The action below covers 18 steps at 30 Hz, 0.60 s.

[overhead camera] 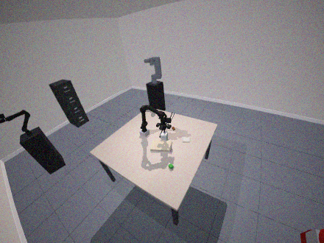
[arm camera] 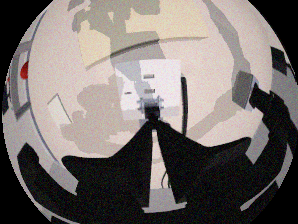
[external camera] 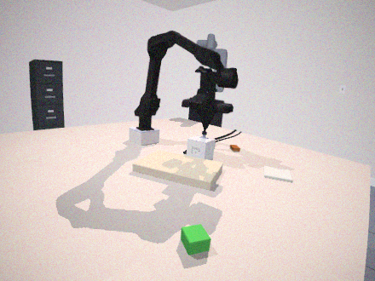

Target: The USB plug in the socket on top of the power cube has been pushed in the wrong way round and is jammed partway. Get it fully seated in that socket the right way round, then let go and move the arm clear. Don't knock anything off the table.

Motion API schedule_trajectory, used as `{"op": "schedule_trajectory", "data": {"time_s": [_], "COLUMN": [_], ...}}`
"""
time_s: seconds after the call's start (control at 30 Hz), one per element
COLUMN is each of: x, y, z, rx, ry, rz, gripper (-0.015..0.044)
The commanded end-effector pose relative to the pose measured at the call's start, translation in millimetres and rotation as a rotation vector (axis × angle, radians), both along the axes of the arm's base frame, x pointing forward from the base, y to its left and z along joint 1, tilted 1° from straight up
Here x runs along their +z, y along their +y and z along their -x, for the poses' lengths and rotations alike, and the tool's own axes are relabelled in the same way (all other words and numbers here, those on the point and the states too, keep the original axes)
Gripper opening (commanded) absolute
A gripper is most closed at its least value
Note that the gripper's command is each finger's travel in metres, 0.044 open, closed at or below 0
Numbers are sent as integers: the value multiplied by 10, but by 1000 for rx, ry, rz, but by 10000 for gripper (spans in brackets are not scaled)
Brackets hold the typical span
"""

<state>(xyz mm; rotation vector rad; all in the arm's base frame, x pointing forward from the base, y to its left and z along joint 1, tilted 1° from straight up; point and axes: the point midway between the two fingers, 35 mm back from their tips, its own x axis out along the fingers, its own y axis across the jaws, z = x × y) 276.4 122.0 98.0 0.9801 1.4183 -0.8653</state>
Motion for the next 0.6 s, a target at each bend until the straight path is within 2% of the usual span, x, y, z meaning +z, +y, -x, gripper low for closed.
{"op": "schedule_trajectory", "data": {"time_s": [0.0, 0.57], "x": [-9, -29], "y": [8, 8], "z": [0, -1], "rx": [4, 4], "ry": [1, 1], "rz": [-6, -6], "gripper": [0, 0]}}
